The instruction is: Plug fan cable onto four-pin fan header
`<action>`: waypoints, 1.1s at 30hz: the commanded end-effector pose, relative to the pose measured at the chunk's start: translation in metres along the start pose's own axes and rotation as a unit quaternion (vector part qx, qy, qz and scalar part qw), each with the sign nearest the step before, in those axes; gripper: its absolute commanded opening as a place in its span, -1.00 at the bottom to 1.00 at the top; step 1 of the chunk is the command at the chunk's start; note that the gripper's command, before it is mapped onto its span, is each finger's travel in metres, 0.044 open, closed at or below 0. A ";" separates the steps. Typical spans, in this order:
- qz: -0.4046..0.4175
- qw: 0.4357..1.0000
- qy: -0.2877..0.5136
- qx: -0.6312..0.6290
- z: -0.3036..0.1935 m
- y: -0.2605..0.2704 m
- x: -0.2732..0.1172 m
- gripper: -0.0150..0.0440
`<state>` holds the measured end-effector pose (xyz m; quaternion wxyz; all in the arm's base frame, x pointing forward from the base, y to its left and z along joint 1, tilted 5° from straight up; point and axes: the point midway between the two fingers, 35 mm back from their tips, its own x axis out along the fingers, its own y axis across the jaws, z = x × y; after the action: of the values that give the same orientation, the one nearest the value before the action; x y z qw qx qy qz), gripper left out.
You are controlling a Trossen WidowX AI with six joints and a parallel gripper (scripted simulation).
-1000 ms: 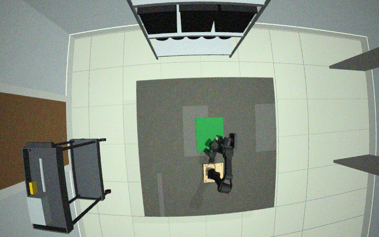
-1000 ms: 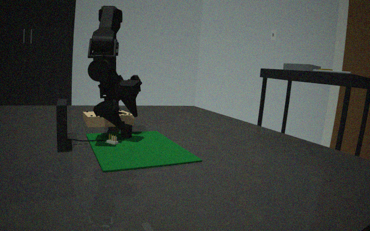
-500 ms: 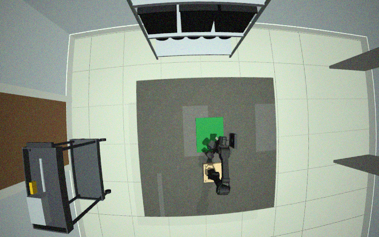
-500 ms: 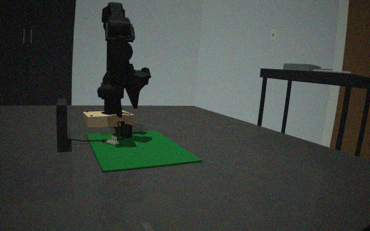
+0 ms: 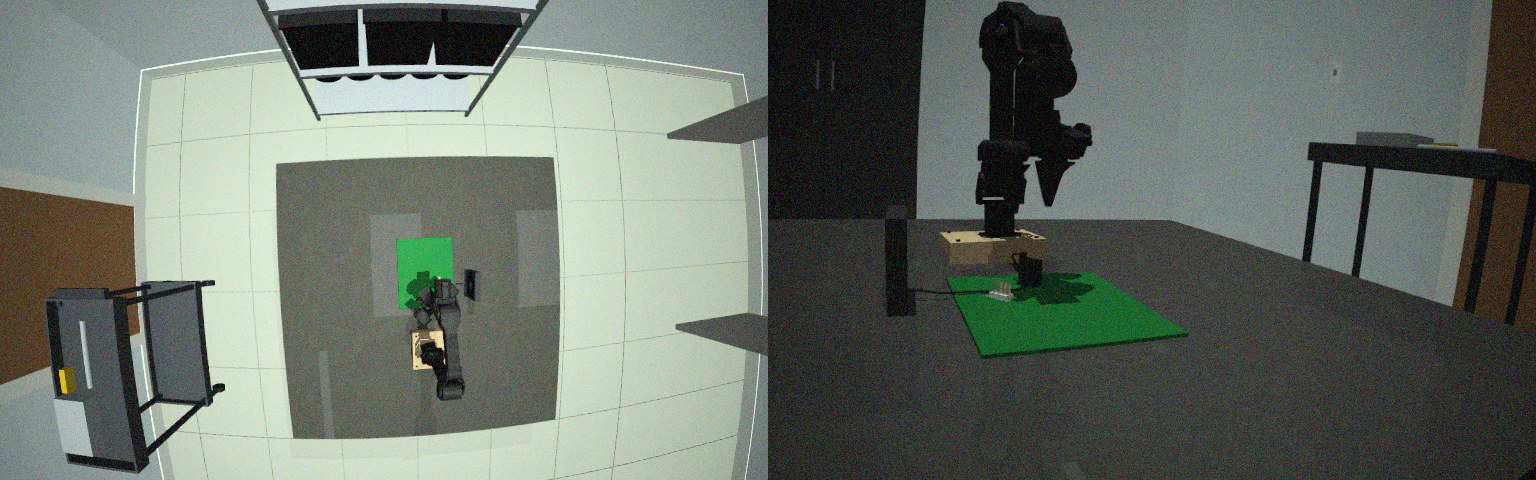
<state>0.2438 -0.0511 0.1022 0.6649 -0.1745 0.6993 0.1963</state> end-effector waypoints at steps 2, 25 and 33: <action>0.002 1.000 0.000 0.001 0.000 0.000 0.000 1.00; -0.015 0.999 0.010 0.037 0.009 -0.003 0.053 1.00; -0.015 0.999 0.010 0.037 0.009 -0.003 0.054 1.00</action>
<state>0.2521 -0.0476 0.0527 0.6687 -0.1619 0.7078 0.1602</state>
